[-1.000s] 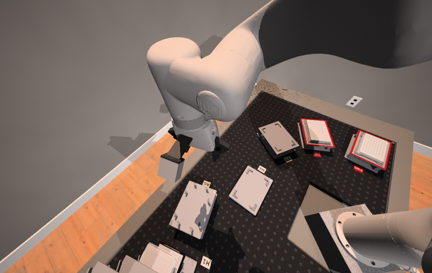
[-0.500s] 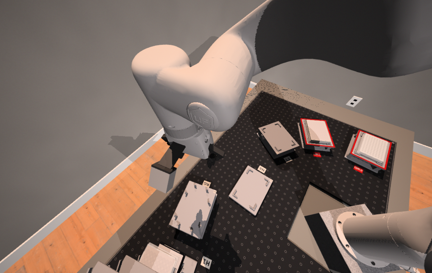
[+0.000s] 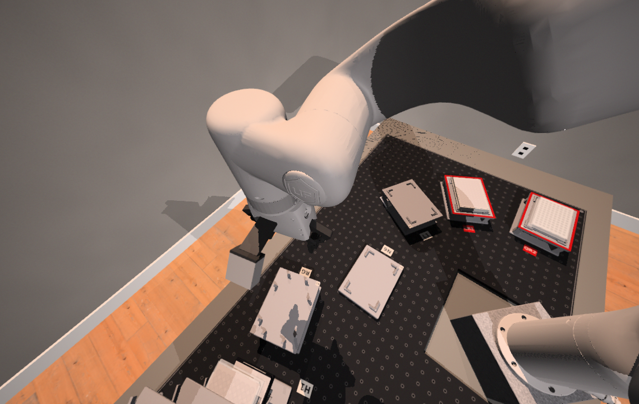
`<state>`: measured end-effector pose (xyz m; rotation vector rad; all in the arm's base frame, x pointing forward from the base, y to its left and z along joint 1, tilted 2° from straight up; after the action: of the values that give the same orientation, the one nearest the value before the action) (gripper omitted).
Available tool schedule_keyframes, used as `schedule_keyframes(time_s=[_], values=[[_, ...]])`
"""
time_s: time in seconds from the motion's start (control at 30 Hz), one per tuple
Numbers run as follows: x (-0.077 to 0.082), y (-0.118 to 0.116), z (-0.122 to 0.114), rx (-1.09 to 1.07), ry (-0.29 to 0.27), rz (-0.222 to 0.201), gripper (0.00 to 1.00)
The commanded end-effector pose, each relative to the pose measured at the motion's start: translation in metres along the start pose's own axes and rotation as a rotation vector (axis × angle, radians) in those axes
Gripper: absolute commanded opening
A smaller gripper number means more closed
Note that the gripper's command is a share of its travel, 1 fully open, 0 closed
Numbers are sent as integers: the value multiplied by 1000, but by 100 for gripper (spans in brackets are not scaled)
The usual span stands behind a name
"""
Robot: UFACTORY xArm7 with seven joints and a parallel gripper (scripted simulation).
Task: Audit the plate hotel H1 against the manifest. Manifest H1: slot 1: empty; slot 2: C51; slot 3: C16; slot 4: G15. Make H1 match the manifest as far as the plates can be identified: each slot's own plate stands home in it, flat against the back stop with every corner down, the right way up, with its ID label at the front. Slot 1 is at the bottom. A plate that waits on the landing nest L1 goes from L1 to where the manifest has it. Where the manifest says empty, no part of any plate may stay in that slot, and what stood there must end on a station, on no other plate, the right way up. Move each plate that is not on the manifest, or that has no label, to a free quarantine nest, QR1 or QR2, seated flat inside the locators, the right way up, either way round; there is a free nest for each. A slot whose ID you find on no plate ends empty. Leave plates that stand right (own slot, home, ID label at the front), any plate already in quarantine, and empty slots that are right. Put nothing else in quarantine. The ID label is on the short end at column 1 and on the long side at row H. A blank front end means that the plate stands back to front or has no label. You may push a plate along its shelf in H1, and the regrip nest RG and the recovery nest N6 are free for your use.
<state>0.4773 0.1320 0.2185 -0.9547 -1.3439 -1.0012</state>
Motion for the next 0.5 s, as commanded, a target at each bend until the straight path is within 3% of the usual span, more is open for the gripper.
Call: schedule_keyframes(time_s=[0.0, 0.47], values=[[-5, 1, 0, 0, -1, -4, 100], [-25, 1, 0, 0, -1, -4, 100]])
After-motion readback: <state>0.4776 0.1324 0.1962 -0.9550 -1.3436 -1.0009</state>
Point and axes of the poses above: the point where the finger pads meet when closed, its own x axis back along the fingers, its own y axis across the jaws, z = x × y, the point moved 6 cm from there along x, back along the fingers, and after that the axes turned 1 degree about x, right-handed, at the moved point
